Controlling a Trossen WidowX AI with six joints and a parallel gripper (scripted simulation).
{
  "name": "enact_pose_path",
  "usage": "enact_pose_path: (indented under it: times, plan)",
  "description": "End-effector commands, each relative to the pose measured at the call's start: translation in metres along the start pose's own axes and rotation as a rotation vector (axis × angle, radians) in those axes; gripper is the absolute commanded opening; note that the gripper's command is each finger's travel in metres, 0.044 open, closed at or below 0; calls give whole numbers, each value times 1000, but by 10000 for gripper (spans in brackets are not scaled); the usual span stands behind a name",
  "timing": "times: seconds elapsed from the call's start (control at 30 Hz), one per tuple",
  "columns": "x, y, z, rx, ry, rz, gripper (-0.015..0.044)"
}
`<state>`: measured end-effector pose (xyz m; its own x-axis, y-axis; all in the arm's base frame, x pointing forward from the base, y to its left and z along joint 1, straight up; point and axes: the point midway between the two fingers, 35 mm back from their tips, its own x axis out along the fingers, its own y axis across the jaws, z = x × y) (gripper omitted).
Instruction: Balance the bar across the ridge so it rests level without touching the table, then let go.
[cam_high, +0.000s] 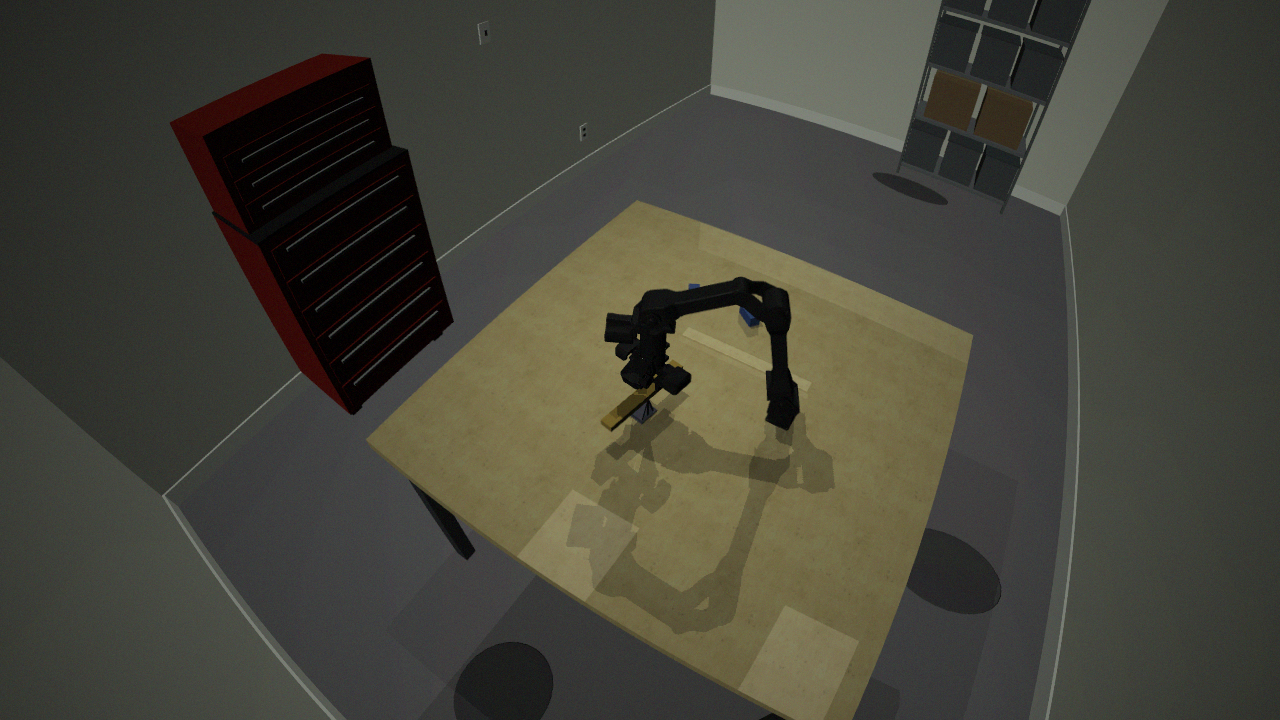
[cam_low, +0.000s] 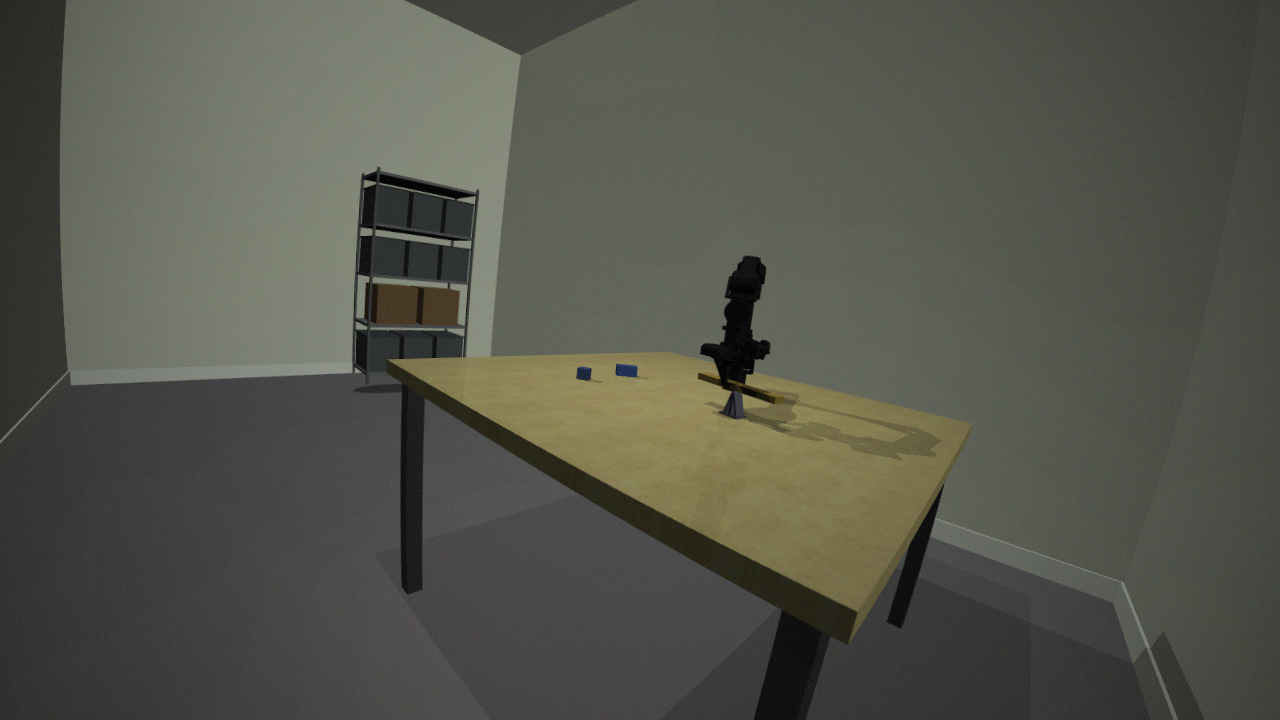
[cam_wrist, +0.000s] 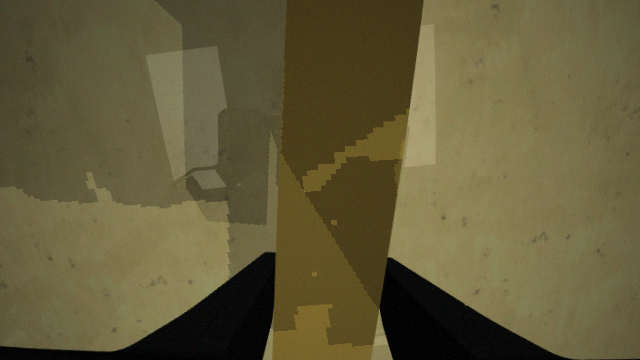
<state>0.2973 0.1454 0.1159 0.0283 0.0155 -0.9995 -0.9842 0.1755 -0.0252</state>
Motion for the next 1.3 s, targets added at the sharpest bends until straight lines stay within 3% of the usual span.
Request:
enact_pose_path:
  times: [0.0, 1.27]
  plan:
    - [0, 0, 0, 0, 0, 0, 167]
    - [0, 0, 0, 0, 0, 0, 185]
